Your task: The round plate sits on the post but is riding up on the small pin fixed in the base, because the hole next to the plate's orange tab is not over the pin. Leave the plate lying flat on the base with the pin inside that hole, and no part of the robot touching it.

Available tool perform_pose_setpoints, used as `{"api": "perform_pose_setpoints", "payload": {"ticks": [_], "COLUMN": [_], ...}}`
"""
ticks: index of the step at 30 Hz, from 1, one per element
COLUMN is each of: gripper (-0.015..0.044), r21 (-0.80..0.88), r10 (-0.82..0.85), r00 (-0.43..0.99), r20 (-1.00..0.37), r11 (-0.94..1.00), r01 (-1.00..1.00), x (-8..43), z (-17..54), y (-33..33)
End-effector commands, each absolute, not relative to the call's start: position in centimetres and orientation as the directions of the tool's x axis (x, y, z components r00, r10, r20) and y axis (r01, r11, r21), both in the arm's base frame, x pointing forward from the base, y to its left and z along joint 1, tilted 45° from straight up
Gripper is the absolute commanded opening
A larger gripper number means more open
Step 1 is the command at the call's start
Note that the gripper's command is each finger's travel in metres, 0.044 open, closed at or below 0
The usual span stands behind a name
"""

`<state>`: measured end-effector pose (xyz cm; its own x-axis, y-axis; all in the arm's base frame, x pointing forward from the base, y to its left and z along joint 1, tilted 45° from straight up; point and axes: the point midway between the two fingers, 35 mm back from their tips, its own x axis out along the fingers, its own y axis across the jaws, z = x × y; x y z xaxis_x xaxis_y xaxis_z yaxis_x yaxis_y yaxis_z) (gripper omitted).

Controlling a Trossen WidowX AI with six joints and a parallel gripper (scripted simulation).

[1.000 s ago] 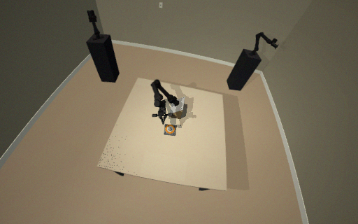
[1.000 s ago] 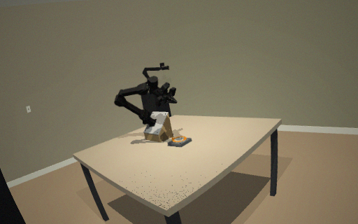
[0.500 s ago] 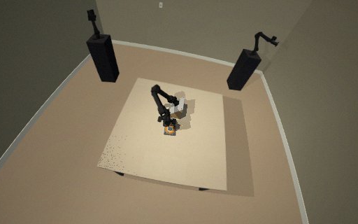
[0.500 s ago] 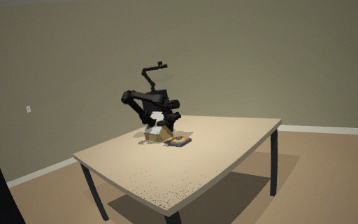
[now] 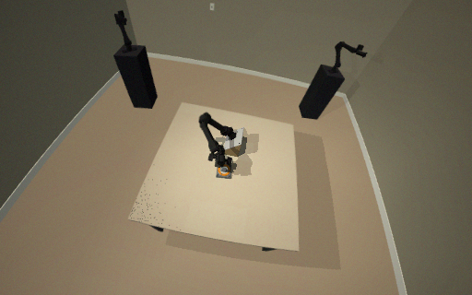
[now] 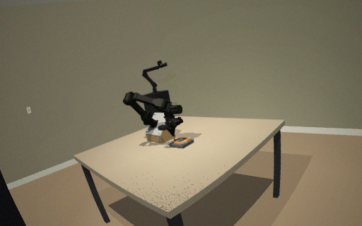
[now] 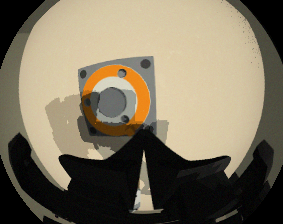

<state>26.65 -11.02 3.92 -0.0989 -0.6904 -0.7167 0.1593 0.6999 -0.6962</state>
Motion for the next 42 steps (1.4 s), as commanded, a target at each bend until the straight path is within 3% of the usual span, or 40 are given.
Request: {"api": "perform_pose_setpoints", "payload": {"ticks": [1, 42], "gripper": [0.0000, 0.0000], "r21": [-0.705, -0.705], "r10": [-0.694, -0.695], "r00": [-0.121, -0.122], "r20": [-0.709, -0.709], "r11": [0.695, 0.695], "r01": [0.142, 0.141], "x": [25.9, 23.9], "z": [2.2, -0.2], "y": [-12.4, -11.2]}}
